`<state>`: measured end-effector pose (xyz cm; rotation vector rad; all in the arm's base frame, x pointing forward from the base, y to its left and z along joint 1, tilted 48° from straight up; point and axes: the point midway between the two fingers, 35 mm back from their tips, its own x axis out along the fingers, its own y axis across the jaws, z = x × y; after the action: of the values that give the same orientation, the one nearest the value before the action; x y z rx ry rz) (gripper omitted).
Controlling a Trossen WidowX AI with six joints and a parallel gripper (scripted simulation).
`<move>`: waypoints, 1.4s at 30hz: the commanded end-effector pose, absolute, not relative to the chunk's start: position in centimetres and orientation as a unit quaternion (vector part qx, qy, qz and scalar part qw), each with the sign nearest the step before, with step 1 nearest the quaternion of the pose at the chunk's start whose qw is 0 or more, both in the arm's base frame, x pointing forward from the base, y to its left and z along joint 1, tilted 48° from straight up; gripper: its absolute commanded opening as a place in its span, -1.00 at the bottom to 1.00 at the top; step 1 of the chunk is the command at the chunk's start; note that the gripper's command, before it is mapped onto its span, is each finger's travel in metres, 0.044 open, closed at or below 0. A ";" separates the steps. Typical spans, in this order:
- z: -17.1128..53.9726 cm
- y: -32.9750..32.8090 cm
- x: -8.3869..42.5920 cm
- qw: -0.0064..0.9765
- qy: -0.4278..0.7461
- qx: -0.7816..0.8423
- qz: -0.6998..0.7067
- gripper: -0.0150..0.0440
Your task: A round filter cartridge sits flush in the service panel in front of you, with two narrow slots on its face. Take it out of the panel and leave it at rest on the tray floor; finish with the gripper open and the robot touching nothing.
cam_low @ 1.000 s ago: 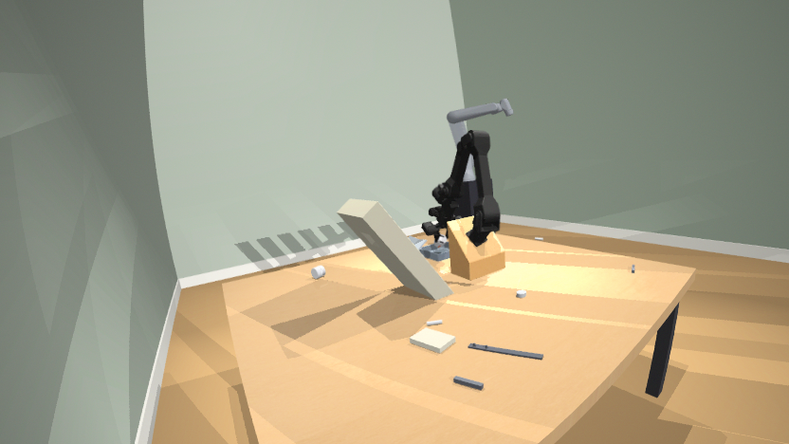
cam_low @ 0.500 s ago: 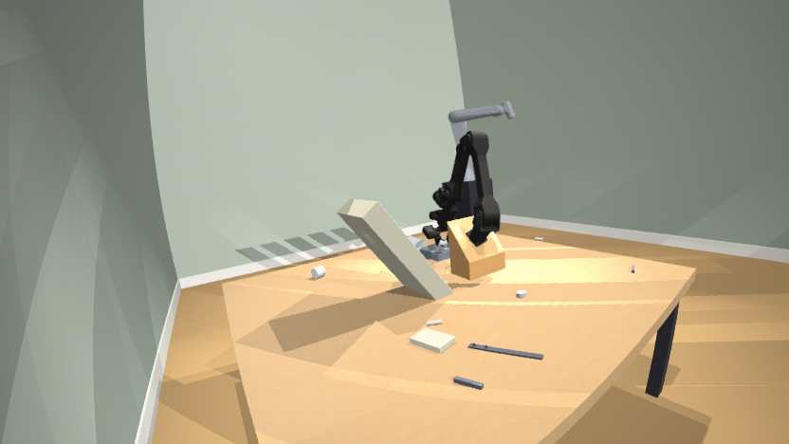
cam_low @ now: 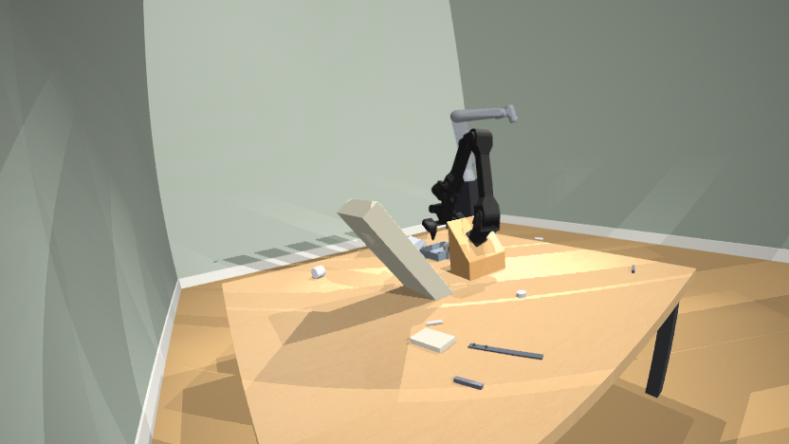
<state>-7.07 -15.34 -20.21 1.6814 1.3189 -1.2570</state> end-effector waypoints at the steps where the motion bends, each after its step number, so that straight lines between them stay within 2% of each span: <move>1: -17.8 -18.6 -7.8 0.333 0.495 0.634 -0.491 1.00; 42: -18.7 -18.0 -7.8 0.335 0.496 0.630 -0.494 1.00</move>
<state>-7.81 -18.00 -18.68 1.6461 1.2941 -1.2896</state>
